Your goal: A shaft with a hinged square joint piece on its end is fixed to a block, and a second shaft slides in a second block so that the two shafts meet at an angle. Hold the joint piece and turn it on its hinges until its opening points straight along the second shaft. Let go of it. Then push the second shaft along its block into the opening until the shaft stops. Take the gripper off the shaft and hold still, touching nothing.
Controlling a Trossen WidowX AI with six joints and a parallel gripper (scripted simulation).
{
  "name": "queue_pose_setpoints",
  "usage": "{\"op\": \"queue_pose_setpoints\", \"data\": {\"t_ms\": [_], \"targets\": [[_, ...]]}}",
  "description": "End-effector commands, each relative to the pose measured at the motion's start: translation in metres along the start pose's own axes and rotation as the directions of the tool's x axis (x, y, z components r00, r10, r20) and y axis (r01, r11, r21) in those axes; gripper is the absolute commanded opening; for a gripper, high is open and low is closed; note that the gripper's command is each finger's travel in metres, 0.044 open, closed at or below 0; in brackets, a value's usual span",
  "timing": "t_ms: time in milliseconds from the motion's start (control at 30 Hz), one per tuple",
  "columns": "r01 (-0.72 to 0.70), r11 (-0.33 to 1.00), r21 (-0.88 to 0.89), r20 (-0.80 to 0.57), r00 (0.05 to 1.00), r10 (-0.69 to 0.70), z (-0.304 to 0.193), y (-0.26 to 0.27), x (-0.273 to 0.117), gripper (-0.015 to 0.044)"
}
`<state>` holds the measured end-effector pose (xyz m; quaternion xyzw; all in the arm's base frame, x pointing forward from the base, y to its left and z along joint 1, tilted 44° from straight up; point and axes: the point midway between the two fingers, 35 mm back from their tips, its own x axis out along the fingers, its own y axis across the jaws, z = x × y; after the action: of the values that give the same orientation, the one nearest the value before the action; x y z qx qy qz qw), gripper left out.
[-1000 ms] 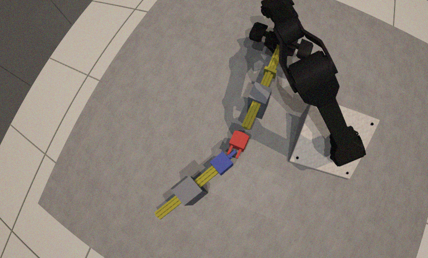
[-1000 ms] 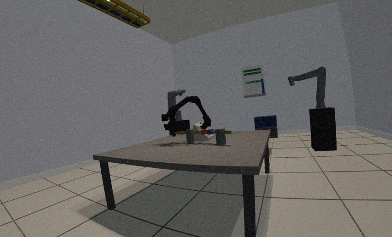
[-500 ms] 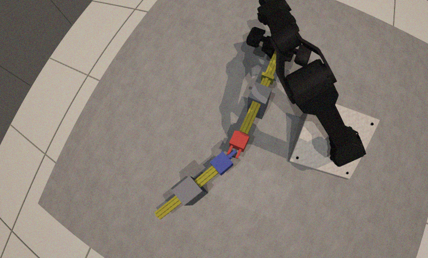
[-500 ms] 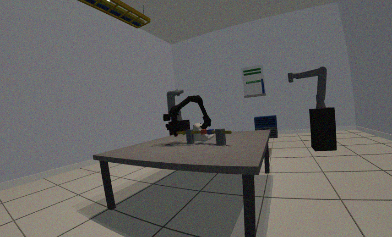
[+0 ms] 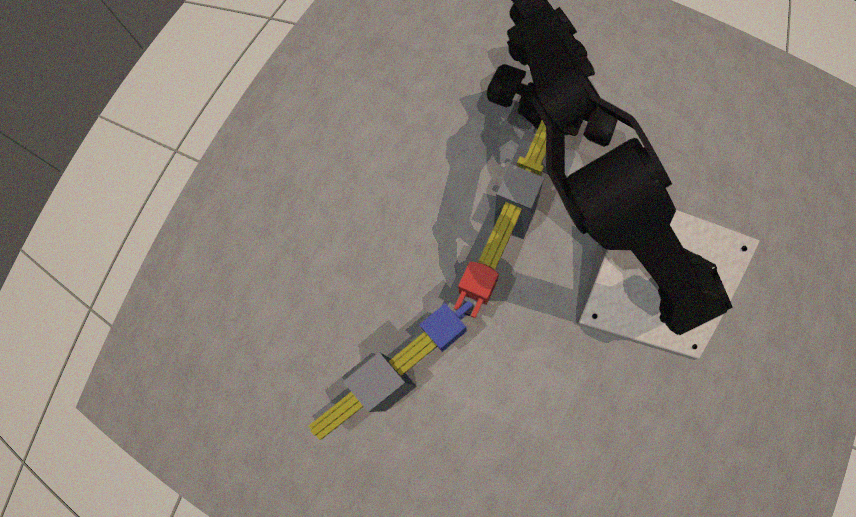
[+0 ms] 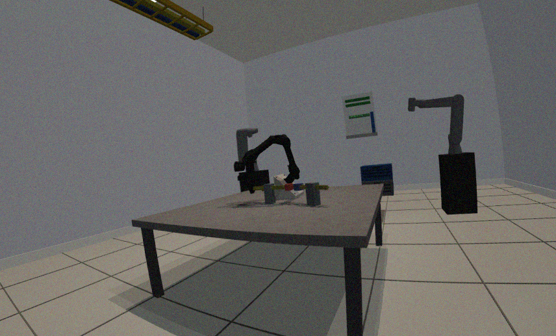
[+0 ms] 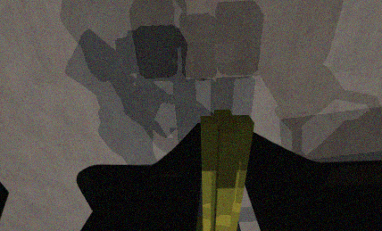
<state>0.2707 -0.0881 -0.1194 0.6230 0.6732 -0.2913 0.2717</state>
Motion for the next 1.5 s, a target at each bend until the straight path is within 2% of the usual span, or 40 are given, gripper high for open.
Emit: {"op": "queue_pose_setpoints", "data": {"t_ms": [0, 567, 667, 833, 1300, 1467], "targets": [[0.0, 1.0, 0.001, -0.003, 1.0, 0.0, -0.0087, 0.0001, 0.0009, 0.0], [0.001, 1.0, 0.001, 0.0, 1.0, -0.001, -0.01, 0.0, 0.0002, 0.0], [0.001, 1.0, 0.001, 0.0, 1.0, -0.001, -0.01, 0.0, 0.0002, 0.0067], [0.001, 1.0, 0.001, 0.0, 1.0, -0.001, -0.01, 0.0, 0.0002, 0.0067], [0.001, 1.0, 0.001, 0.0, 1.0, -0.001, -0.01, 0.0, 0.0002, 0.0434], [0.001, 1.0, 0.001, 0.0, 1.0, -0.001, -0.01, 0.0, 0.0002, 0.044]]}}
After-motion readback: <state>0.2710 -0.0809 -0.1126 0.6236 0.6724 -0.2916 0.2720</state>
